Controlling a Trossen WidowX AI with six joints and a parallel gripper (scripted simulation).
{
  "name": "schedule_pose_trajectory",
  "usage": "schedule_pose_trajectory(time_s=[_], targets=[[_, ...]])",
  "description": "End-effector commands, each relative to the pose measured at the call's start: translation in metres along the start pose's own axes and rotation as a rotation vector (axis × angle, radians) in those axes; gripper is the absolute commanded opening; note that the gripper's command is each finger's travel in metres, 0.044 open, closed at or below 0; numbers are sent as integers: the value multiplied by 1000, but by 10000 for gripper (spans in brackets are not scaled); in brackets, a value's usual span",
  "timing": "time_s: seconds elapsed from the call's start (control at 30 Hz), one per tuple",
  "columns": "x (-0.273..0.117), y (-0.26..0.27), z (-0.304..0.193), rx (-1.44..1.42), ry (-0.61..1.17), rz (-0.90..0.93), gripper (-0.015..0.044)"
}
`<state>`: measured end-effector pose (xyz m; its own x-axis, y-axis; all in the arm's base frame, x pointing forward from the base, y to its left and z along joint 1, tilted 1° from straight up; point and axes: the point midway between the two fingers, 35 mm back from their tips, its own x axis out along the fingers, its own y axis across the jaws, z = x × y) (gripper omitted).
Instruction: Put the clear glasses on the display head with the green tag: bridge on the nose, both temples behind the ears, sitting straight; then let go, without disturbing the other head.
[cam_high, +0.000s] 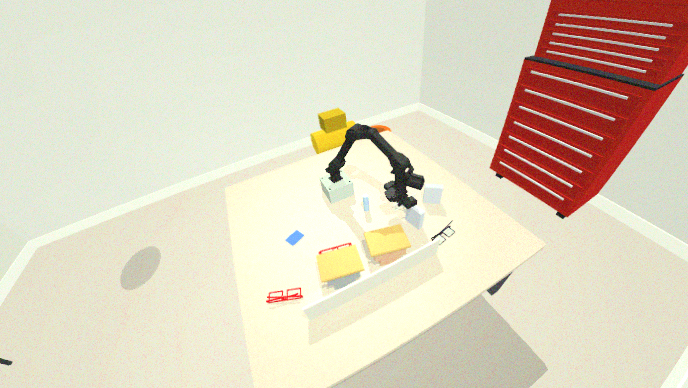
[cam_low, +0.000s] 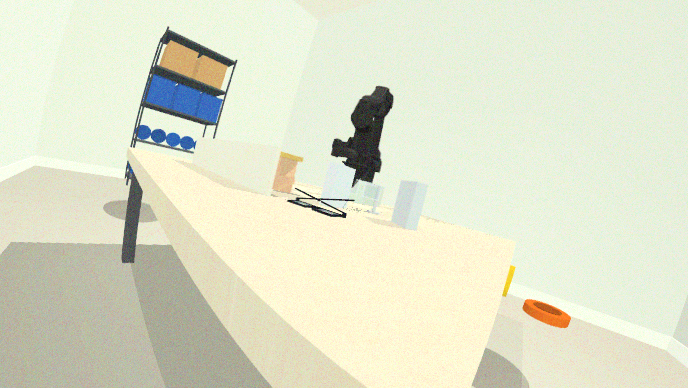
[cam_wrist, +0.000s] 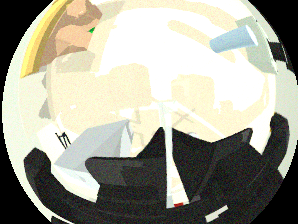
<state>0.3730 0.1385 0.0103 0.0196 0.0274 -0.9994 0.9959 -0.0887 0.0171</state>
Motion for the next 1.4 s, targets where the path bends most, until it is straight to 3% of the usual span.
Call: schedule_pose_trajectory(time_s=[0.0,1.37], targets=[[0,4,5,1,0,2,0],[0,16,37,1,-4,3,0]])
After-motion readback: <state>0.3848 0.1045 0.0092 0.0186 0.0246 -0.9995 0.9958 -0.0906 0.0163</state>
